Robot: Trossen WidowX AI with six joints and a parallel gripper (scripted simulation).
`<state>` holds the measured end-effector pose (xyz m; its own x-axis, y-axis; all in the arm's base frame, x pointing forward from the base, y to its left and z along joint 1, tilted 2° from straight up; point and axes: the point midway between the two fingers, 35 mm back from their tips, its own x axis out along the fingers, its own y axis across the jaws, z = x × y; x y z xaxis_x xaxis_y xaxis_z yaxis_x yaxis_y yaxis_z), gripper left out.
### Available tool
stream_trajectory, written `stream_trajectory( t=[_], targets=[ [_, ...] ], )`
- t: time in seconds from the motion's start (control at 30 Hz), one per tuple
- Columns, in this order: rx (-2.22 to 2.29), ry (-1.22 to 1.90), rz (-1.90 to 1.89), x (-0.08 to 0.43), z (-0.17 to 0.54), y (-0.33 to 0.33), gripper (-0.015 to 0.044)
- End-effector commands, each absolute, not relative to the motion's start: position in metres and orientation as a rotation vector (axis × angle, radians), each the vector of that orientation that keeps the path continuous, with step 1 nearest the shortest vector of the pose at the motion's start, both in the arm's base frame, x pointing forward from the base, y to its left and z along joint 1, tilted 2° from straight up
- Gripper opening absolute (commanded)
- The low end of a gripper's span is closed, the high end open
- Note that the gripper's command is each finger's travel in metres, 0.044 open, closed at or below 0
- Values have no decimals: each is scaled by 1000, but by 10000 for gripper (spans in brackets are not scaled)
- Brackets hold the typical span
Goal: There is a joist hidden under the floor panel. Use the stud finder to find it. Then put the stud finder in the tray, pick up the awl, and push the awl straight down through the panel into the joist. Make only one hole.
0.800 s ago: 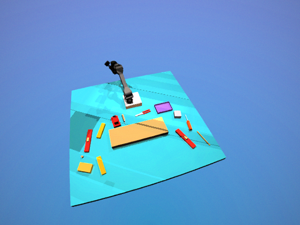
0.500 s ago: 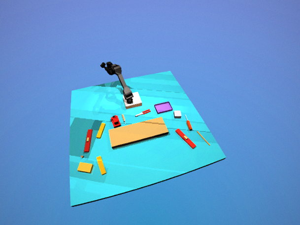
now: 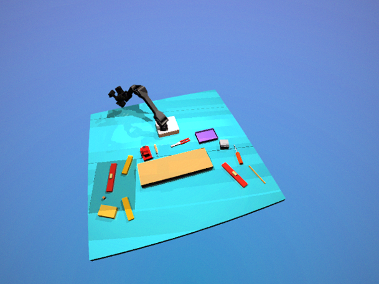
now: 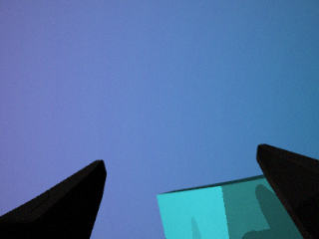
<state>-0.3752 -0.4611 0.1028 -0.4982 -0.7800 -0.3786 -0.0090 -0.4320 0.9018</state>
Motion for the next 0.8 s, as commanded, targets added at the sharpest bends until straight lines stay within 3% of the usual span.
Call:
stream_trajectory(
  t=[0.0, 0.4, 0.77],
  targets=[
    [1317, -1203, -1923, -309, 95, -491, 440],
    [1701, -988, -1829, -124, 76, -521, 440],
    [1959, -690, -1856, 41, 63, -476, 440]
  ],
)
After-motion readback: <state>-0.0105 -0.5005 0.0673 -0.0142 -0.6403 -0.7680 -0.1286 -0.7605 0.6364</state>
